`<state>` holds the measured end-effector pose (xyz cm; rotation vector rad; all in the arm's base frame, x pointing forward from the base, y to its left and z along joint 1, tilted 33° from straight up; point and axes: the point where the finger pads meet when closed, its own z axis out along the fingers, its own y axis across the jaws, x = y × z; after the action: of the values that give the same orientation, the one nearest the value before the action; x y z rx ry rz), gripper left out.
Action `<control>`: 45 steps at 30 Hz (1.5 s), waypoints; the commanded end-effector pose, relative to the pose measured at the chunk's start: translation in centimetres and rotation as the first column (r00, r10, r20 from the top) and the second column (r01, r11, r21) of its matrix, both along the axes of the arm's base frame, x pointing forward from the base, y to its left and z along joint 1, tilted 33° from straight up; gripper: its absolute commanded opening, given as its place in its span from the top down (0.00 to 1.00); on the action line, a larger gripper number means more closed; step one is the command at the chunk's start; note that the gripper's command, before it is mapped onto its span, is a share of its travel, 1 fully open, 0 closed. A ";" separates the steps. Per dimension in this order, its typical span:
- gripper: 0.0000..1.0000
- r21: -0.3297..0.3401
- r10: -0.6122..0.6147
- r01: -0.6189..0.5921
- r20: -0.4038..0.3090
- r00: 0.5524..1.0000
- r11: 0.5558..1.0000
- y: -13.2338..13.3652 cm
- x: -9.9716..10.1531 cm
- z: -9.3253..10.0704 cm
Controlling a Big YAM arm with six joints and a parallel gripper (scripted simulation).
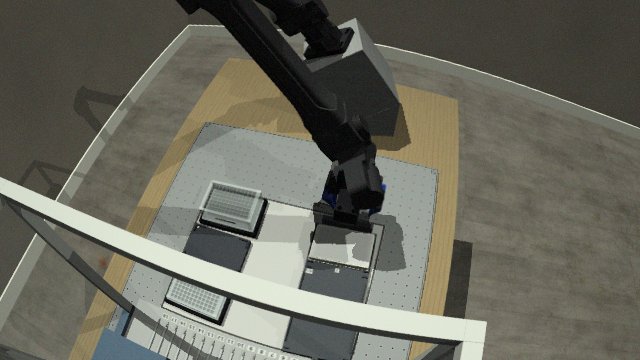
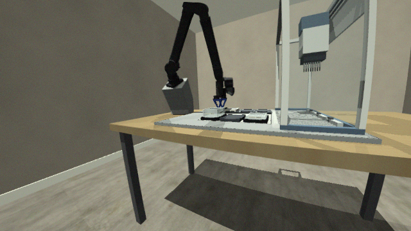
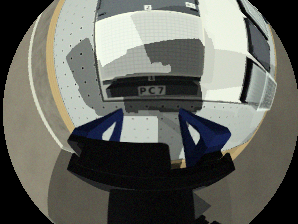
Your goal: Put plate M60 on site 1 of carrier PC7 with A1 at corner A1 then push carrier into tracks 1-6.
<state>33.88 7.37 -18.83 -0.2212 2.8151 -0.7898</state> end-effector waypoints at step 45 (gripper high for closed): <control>0.20 -0.004 -0.001 0.001 -0.003 1.000 1.000 -1.1 1.0 -1.7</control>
<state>33.94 6.52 -20.05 -0.2289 2.8194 -0.7951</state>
